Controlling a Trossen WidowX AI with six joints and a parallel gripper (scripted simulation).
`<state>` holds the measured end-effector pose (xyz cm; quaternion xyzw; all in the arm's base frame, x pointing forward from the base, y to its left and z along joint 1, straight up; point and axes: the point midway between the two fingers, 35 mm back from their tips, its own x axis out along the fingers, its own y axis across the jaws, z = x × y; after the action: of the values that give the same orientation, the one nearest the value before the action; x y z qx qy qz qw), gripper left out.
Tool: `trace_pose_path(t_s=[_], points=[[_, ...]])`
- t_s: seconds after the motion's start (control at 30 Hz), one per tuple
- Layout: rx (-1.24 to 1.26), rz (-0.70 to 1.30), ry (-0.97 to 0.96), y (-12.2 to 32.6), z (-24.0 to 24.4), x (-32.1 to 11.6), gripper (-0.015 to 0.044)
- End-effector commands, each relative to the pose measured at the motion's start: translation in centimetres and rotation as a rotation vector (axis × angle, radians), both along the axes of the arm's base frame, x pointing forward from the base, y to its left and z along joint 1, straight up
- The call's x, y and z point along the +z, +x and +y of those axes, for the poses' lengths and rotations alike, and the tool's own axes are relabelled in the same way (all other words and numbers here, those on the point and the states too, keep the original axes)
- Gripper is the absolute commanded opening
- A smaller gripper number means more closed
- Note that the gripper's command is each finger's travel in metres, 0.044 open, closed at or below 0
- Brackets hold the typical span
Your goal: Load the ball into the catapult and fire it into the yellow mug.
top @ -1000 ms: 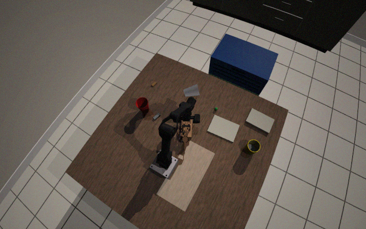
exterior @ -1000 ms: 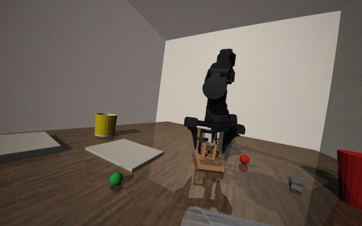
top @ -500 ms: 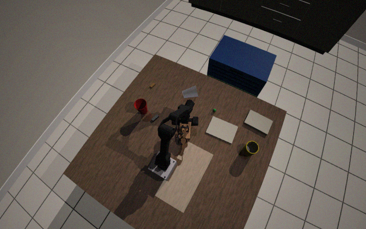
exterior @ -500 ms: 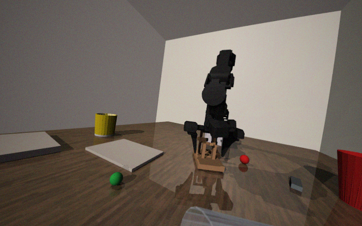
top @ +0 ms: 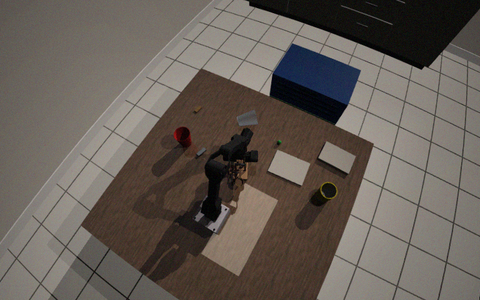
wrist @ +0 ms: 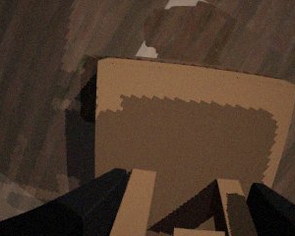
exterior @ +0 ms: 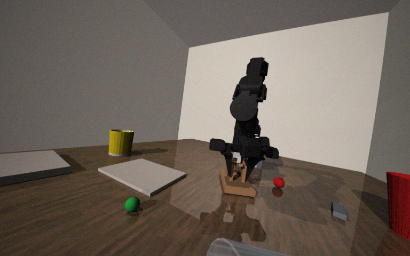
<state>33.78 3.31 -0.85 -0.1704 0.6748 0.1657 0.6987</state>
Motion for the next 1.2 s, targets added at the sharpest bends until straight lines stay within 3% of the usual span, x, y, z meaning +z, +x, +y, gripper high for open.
trace_pose_path(t_s=[0.0, 0.17, 0.37, 0.67, 0.97, 1.17], points=[[-0.001, -0.002, -0.002, 0.0, -0.1, 0.0, 0.0111], [0.000, 0.000, 0.000, -0.1, 0.0, 4.7, 0.0000], [-0.021, 0.000, 0.000, -0.1, -0.9, 5.0, 0.0000], [-0.313, 0.004, -0.001, -2.8, -13.2, 4.8, 0.0000], [-0.615, 0.009, -0.001, -9.6, -24.3, 4.7, 0.0000], [-0.664, 0.009, -0.002, -11.2, -26.5, 4.7, 0.0000]])
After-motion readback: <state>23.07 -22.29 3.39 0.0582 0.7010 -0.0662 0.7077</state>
